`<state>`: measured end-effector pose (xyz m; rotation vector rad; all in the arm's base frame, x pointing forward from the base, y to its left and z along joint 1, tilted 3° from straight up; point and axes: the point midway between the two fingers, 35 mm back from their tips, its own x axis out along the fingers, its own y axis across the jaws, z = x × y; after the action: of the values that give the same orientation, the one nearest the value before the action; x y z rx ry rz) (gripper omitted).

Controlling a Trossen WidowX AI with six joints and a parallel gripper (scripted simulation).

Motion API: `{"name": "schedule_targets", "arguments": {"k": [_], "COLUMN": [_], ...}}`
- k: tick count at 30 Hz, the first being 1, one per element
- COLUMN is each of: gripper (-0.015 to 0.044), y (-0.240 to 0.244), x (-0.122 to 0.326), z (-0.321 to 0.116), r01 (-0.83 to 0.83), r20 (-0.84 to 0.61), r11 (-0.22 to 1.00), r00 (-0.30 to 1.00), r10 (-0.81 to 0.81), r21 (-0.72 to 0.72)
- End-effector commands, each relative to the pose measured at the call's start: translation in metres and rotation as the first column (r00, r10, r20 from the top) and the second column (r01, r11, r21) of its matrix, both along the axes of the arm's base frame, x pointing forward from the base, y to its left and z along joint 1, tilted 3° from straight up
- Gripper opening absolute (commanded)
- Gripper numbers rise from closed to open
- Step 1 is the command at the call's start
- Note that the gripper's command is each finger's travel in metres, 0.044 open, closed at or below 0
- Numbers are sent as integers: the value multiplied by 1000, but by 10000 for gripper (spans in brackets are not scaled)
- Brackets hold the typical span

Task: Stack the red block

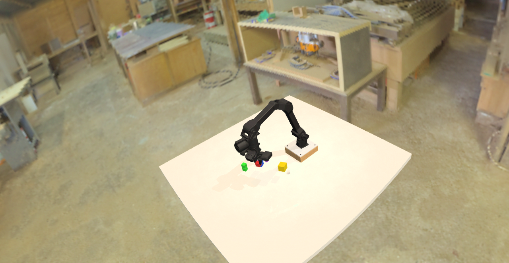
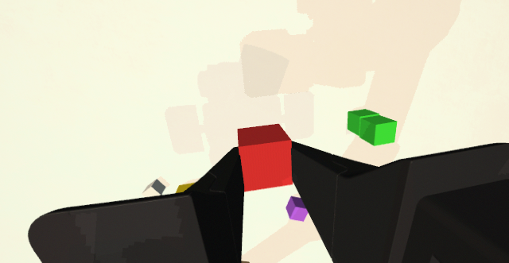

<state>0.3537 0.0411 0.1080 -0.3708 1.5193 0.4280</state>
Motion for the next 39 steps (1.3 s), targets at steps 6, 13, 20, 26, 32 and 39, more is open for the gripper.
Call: {"name": "schedule_targets", "arguments": {"k": [6, 13, 20, 26, 32, 39], "gripper": [0, 0, 0, 0, 0, 0], "y": [-49, -98, -145, -147, -147, -146], "x": [23, 36, 41, 39, 40, 41], "z": [2, 1, -1, -4, -30, -39], "r01": [0, -19, -37, -37, -37, -37], "r20": [9, 7, 3, 3, 3, 3], "r11": [1000, 1000, 999, 999, 999, 999], "r00": [1000, 1000, 999, 999, 999, 999], "r10": [0, 19, 37, 37, 37, 37], "r21": [-1, -12, -20, -20, -20, -20]}}
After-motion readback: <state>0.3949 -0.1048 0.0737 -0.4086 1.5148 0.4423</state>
